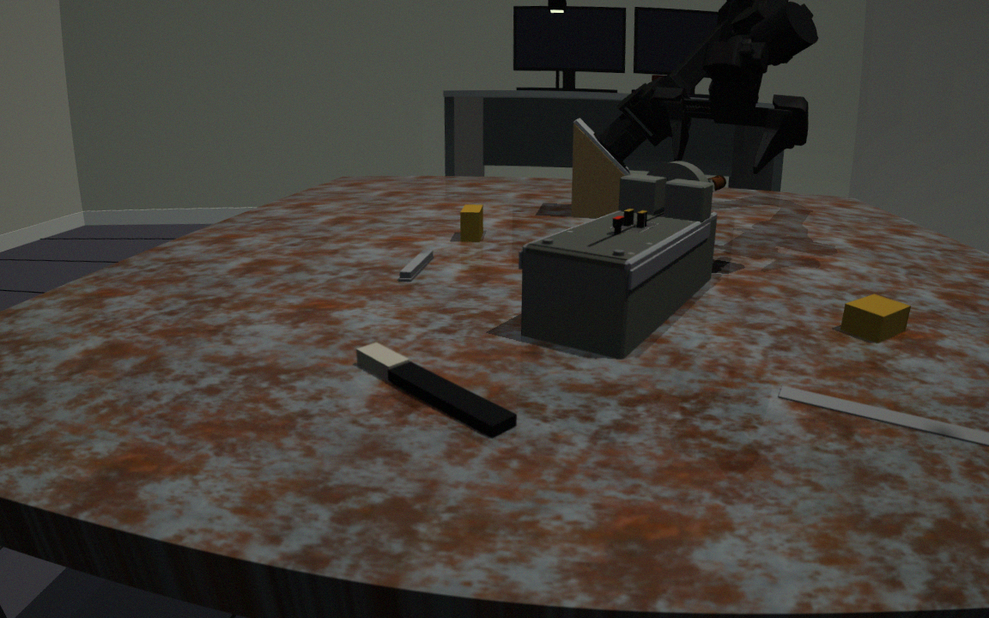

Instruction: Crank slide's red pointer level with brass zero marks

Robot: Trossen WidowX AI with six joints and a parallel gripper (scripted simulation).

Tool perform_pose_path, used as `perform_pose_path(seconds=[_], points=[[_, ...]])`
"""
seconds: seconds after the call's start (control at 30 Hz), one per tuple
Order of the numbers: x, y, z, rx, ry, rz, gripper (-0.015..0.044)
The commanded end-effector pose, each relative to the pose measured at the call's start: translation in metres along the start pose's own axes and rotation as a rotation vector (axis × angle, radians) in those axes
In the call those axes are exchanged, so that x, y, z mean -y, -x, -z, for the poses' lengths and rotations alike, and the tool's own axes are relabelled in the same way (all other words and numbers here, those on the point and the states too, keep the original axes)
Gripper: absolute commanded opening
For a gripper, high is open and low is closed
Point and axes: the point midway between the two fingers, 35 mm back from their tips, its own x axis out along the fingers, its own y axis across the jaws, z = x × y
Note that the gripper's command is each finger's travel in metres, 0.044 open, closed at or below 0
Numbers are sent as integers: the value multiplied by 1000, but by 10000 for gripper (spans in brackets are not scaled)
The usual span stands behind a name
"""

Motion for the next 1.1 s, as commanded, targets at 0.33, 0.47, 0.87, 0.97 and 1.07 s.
perform_pose_path(seconds=[0.33, 0.47, 0.87, 0.97, 1.07], points=[[2, -17, 15, 0, -7, 7, 440], [2, -21, 20, 0, -8, 6, 440], [3, -32, 33, 0, -9, 4, 440], [3, -32, 33, 0, -9, 4, 361], [3, -32, 33, 0, -9, 4, 282]])
